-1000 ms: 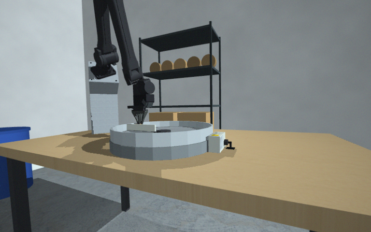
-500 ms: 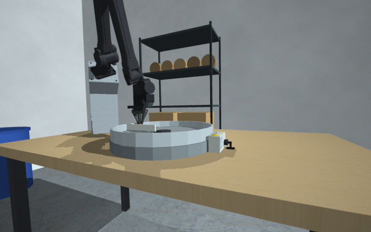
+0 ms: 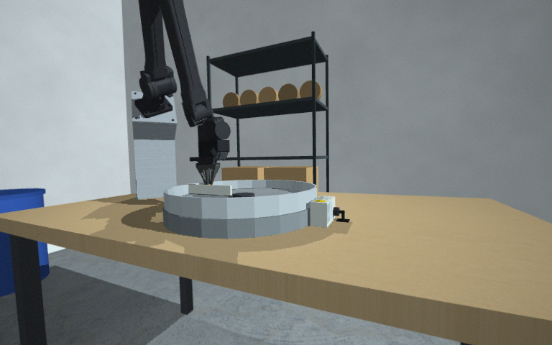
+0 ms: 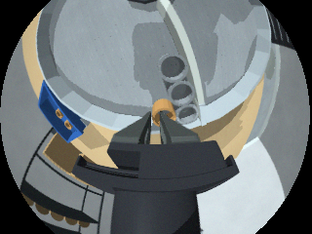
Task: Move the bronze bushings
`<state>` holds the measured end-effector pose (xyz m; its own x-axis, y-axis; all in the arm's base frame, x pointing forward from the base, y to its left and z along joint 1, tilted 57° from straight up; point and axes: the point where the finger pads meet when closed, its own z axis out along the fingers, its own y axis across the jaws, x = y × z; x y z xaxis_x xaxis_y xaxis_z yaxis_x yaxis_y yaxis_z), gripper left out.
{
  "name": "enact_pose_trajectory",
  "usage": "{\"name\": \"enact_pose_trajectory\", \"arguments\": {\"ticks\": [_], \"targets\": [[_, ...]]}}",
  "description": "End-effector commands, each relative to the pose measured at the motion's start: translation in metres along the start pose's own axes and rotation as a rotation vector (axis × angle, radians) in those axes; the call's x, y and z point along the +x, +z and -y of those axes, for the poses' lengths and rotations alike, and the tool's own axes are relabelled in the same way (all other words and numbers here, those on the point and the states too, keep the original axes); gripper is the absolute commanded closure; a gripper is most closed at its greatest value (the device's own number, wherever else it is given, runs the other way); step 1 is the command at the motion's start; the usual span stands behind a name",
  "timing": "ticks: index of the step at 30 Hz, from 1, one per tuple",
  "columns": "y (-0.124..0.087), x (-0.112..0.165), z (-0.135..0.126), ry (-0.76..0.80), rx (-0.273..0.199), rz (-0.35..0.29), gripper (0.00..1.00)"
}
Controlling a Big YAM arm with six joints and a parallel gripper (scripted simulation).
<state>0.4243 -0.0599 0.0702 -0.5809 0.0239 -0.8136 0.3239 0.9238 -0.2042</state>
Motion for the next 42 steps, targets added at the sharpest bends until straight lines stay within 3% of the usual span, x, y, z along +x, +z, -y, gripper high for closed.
{"name": "enact_pose_trajectory", "arguments": {"ticks": [1, 3, 4, 7, 42], "targets": [[-0.0022, 0.0051, -0.0044, -0.018, -0.012, 0.0, 0.88], [-0.0022, 0.0051, -0.0044, -0.018, -0.012, 0.0, 0.88], [-0.0022, 0.0051, -0.0044, -0.018, -0.012, 0.0, 1.0], [-0.0006, 0.0054, 0.0018, -0.01, 0.004, -0.003, 1.0], [-0.0007, 0.0054, 0.0018, -0.01, 0.004, -0.003, 1.0]]}}
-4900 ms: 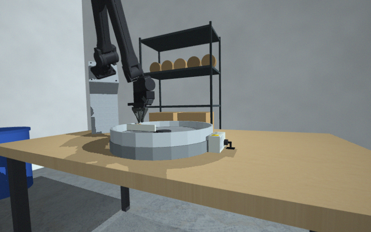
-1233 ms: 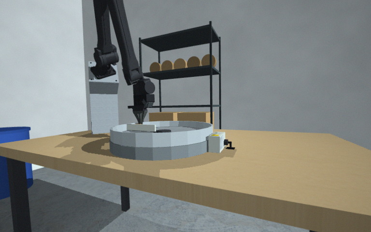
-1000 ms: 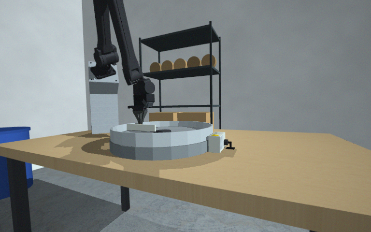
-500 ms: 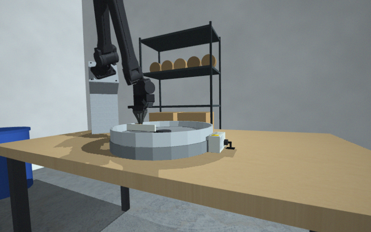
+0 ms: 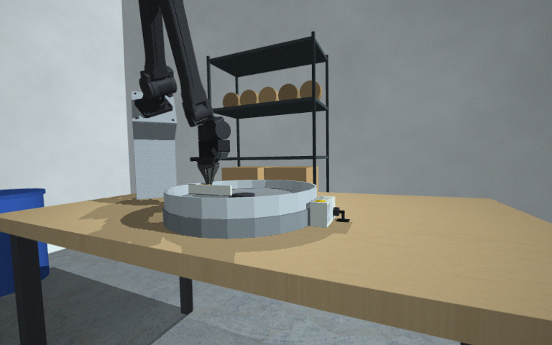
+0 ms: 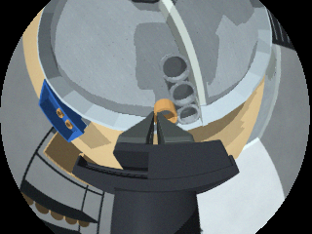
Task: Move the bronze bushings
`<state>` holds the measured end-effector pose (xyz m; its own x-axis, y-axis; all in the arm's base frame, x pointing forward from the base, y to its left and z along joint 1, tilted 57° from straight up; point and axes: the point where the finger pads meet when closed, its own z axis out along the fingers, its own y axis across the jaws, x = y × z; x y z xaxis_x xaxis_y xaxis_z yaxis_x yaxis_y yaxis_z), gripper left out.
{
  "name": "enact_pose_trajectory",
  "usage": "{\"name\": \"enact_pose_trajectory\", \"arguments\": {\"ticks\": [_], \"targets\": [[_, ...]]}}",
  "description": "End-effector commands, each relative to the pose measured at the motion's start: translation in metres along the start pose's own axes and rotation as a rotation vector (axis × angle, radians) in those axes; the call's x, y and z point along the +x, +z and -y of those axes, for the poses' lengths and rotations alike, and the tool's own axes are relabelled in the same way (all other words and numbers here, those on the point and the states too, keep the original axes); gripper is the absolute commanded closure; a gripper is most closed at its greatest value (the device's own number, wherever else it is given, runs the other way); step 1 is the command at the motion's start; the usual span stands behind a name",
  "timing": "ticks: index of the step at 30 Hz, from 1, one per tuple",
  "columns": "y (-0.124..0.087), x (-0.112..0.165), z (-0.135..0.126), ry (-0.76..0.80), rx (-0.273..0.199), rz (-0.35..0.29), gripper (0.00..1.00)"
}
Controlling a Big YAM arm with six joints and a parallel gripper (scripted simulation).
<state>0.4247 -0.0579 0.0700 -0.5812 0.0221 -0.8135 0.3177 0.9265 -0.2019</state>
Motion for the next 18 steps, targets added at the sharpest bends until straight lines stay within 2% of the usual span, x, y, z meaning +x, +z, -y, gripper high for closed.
{"name": "enact_pose_trajectory", "arguments": {"ticks": [1, 10, 18], "targets": [[0.0, 0.005, 0.004, -0.008, 0.011, -0.003, 1.0], [-0.009, 0.007, 0.0, -0.011, -0.001, -0.007, 1.0], [-0.038, 0.004, -0.002, -0.001, -0.004, -0.002, 1.0]]}}
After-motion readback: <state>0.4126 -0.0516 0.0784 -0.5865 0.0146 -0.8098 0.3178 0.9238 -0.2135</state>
